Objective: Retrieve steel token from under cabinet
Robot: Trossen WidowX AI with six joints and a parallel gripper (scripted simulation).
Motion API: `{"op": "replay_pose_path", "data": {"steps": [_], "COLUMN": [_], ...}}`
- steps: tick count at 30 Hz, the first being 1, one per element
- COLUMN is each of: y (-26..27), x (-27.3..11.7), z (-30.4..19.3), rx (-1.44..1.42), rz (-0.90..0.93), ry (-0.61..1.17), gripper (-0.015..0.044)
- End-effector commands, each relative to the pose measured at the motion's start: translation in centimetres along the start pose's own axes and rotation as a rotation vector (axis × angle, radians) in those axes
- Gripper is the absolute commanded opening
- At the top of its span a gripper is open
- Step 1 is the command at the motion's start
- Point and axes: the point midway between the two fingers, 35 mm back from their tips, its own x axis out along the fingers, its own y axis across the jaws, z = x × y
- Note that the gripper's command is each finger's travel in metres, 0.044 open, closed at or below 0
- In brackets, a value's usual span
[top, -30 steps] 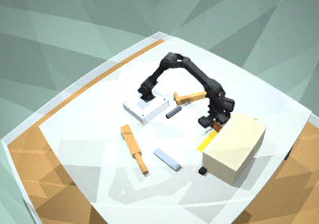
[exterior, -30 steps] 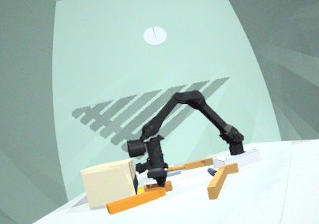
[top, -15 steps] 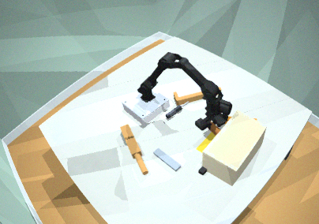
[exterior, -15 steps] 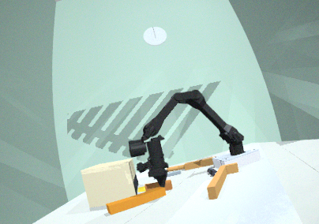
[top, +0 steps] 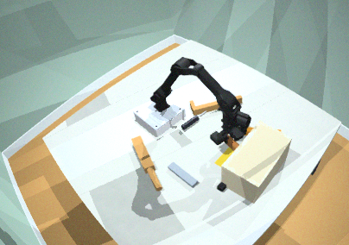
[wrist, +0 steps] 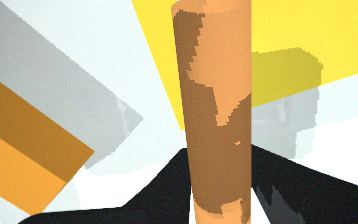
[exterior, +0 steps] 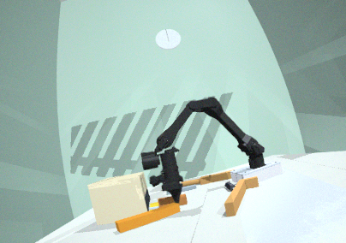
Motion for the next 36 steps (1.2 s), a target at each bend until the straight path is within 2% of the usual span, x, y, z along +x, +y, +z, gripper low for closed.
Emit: {"op": "replay_pose_path", "data": {"steps": [1,36], "y": [-0.8,-1.3], "x": [0.1,0.1], "z": [-0.1,-2.3], "rx": [0.011,0.011], "rz": [-0.005,-0.006], "ry": [0.004,0.006], "gripper": [0.0000,0.0000]}}
